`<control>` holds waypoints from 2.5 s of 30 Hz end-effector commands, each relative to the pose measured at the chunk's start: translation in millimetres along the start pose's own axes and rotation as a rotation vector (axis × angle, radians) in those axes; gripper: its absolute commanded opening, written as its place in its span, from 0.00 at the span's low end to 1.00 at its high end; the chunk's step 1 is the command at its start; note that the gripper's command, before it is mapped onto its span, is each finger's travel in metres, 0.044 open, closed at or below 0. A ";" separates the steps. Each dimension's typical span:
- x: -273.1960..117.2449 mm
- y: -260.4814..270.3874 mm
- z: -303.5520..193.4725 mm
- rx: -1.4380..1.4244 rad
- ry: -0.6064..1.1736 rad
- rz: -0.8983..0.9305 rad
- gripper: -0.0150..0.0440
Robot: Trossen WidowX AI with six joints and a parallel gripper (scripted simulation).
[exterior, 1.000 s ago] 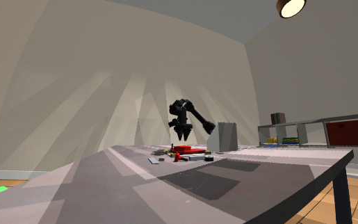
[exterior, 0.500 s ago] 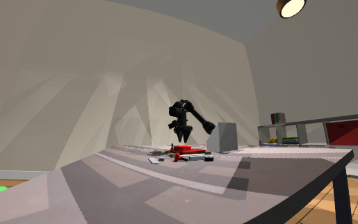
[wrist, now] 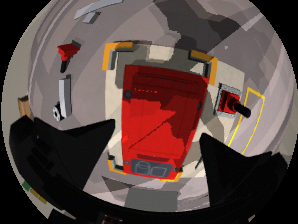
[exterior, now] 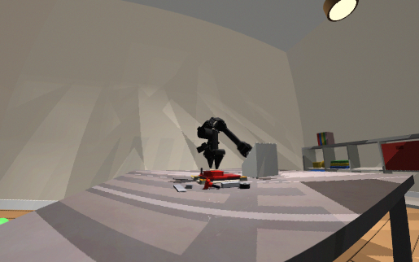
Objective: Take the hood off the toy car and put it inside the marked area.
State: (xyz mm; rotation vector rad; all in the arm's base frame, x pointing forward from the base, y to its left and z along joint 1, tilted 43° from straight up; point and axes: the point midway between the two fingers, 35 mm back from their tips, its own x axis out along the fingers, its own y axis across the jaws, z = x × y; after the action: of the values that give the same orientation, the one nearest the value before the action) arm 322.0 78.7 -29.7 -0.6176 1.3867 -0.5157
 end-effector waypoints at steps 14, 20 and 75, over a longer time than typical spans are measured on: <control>11.4 -1.6 0.0 -0.003 -0.003 -0.005 1.00; 13.8 -1.6 0.1 -0.003 -0.003 -0.005 1.00; 25.3 -1.3 -0.3 -0.001 0.000 -0.002 0.40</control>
State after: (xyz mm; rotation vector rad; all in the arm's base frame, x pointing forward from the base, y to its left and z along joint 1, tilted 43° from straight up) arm 325.0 59.2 -48.9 -0.6226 1.3870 -0.5168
